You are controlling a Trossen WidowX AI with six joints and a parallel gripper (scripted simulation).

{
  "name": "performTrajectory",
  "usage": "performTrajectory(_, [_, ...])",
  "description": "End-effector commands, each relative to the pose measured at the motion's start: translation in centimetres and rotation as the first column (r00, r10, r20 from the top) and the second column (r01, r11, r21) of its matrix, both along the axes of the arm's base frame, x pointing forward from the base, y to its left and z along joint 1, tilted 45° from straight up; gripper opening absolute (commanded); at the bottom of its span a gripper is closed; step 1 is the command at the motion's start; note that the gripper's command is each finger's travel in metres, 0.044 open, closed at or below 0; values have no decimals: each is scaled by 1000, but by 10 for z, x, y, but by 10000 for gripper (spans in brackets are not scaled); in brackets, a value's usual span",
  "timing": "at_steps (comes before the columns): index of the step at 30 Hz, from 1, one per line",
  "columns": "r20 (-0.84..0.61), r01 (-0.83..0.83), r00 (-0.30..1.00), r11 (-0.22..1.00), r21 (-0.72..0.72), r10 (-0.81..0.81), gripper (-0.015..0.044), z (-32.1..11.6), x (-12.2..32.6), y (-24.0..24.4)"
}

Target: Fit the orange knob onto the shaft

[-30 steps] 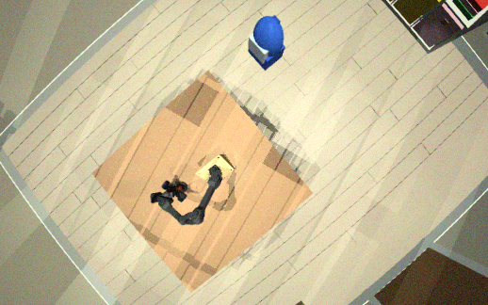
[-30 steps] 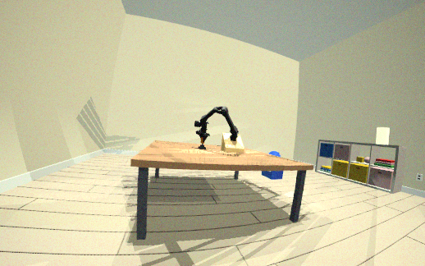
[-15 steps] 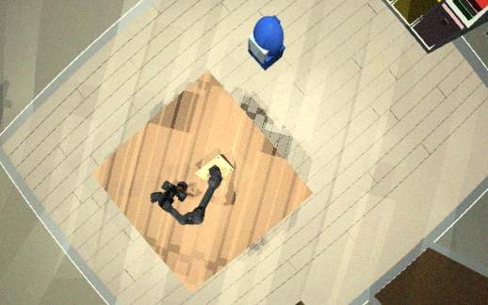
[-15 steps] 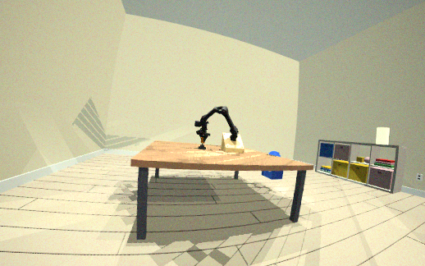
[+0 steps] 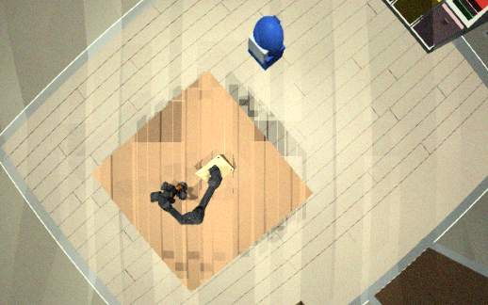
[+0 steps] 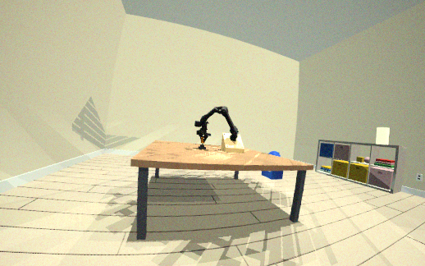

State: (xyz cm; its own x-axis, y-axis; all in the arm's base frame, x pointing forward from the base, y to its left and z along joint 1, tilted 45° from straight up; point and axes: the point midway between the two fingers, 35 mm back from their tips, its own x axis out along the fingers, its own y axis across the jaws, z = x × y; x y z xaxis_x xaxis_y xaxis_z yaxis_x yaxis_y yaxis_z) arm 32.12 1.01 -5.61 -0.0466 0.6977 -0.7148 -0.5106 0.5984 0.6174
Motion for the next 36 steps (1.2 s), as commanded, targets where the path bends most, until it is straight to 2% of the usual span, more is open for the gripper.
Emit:
performTrajectory(1, [11, -4, 1000, 1000, -3, 4, 0, 1, 3, 0])
performTrajectory(22, [11, -4, 1000, 1000, -3, 4, 0, 2, 0, -2])
performTrajectory(29, [149, -146, 978, 989, -5, 145, 0, 2, 0, -3])
performTrajectory(36, [156, -153, 976, 988, -5, 152, 0, 0, 2, -2])
